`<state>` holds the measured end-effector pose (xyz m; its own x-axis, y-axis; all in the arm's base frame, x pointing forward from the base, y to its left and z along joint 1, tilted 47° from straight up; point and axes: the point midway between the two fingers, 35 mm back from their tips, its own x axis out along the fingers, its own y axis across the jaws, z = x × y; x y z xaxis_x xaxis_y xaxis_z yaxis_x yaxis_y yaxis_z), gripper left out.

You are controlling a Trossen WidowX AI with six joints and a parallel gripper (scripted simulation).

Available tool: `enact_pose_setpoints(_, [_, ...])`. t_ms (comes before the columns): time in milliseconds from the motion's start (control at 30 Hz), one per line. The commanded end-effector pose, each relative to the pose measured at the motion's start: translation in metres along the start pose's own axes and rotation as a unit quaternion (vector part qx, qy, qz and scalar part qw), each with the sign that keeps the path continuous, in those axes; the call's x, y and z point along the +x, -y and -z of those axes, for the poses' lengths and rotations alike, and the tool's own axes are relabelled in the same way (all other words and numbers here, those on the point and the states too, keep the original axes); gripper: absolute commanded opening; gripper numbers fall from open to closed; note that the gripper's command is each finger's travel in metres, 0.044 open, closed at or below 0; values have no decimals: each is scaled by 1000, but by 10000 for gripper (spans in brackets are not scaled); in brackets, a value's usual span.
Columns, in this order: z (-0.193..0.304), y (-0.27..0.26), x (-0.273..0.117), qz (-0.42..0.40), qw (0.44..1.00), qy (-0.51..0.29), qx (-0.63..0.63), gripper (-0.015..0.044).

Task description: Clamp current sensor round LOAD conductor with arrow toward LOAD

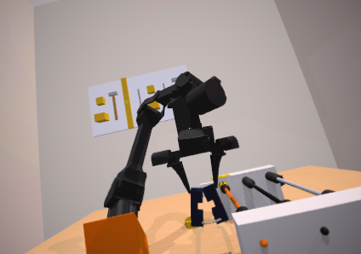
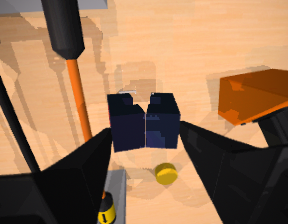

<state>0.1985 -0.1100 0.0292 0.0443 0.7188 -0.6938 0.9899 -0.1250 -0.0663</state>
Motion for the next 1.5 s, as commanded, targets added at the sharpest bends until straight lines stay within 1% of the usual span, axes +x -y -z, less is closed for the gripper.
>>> enact_pose_setpoints(0, [-1, -1, -18, -1, 1000, 2, -1, 0])
enact_pose_setpoints(200, [1, -1, -42, -1, 1000, 0, -1, 0])
enact_pose_setpoints(367, [1, -1, -45, -1, 1000, 0, -19, 0])
enact_pose_setpoints(567, [1, -5, -45, -1, 993, 0, -117, 0])
enact_pose_setpoints(767, [1, -9, -46, -1, 975, 0, -224, 0])
enact_pose_setpoints(1100, [1, -16, -46, -1, 918, 1, -396, 0])
enact_pose_setpoints(1467, [1, -24, -47, -1, 821, 1, -571, 0])
